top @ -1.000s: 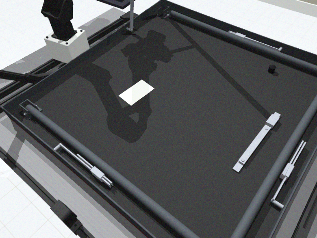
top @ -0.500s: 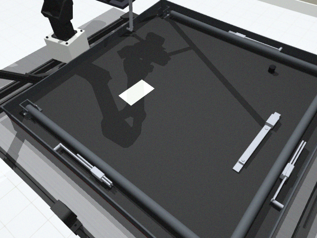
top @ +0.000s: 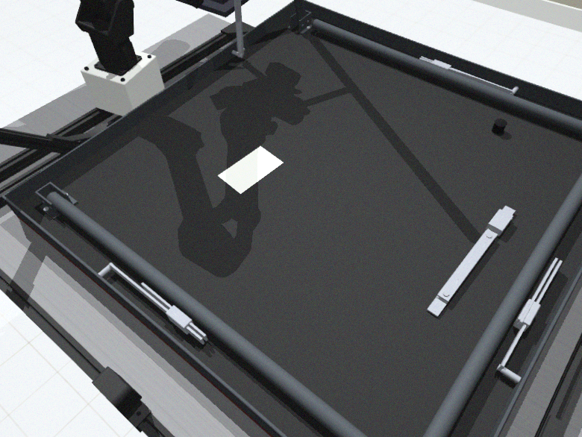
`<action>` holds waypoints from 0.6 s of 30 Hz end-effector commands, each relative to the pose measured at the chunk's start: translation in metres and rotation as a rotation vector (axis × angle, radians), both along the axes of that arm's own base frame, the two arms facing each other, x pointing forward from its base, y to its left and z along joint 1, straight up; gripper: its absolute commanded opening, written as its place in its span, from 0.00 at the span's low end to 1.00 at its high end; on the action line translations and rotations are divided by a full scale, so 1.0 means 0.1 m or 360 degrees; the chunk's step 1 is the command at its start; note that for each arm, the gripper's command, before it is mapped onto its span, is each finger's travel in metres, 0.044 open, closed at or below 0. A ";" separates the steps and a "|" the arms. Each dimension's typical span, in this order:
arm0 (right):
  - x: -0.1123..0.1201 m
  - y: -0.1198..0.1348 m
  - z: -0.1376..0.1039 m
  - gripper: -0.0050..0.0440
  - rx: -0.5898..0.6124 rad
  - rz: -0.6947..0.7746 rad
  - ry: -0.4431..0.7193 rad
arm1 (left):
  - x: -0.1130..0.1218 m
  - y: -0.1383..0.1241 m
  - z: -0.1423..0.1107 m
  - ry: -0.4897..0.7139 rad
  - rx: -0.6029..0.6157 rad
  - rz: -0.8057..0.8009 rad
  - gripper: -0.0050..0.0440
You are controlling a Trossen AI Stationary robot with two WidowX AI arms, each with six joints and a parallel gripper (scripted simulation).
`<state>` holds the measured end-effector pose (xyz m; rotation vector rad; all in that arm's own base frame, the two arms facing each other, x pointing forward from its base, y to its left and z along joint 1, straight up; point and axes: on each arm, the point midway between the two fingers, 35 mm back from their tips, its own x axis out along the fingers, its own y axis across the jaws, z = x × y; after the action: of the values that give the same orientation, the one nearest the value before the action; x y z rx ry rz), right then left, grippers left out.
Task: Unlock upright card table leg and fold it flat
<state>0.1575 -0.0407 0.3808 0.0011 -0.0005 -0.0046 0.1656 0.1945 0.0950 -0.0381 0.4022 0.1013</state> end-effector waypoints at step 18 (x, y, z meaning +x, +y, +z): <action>0.00 0.01 0.00 0.92 -0.0002 0.0007 0.0001 | -0.25 0.00 0.10 0.0002 0.0023 0.0000 0.69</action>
<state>0.1575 -0.0407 0.3808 0.0011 -0.0005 -0.0046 0.1480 0.1933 0.0994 -0.0321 0.4016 0.1143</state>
